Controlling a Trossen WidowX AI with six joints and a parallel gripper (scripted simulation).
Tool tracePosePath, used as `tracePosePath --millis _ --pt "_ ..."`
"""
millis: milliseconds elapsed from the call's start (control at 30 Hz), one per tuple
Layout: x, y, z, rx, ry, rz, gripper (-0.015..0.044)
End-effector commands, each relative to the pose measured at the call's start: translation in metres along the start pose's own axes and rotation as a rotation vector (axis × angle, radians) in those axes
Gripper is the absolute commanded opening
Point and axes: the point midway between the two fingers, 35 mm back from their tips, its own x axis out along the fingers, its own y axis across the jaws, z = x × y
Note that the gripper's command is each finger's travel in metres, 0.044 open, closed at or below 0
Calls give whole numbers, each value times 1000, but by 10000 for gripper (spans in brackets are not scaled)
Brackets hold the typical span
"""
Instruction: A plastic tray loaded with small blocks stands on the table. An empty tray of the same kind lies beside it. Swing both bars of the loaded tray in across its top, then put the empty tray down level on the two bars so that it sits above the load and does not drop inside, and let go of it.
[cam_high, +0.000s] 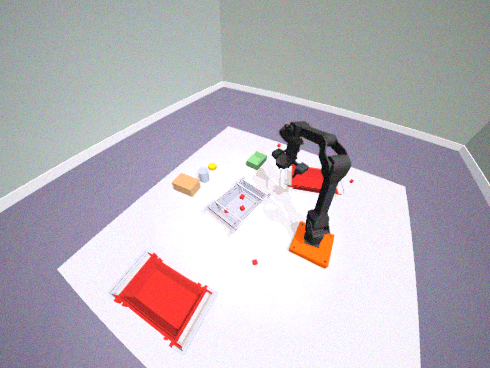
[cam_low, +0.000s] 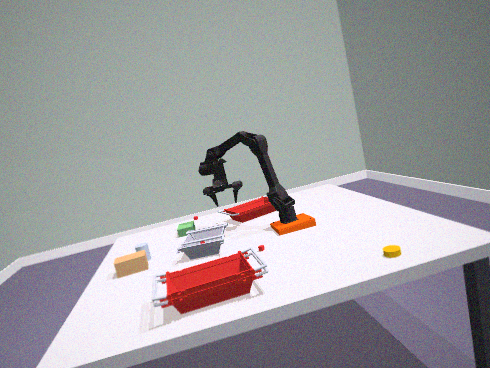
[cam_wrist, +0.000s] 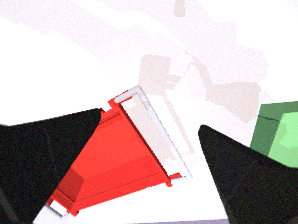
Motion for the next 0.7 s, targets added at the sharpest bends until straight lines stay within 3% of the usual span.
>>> tracePosePath --millis 0,267,667 --pt "6 44 -40 314 2 0 440" --pt "17 133 -87 875 20 -2 440" --pt "25 140 -90 915 20 -3 440"
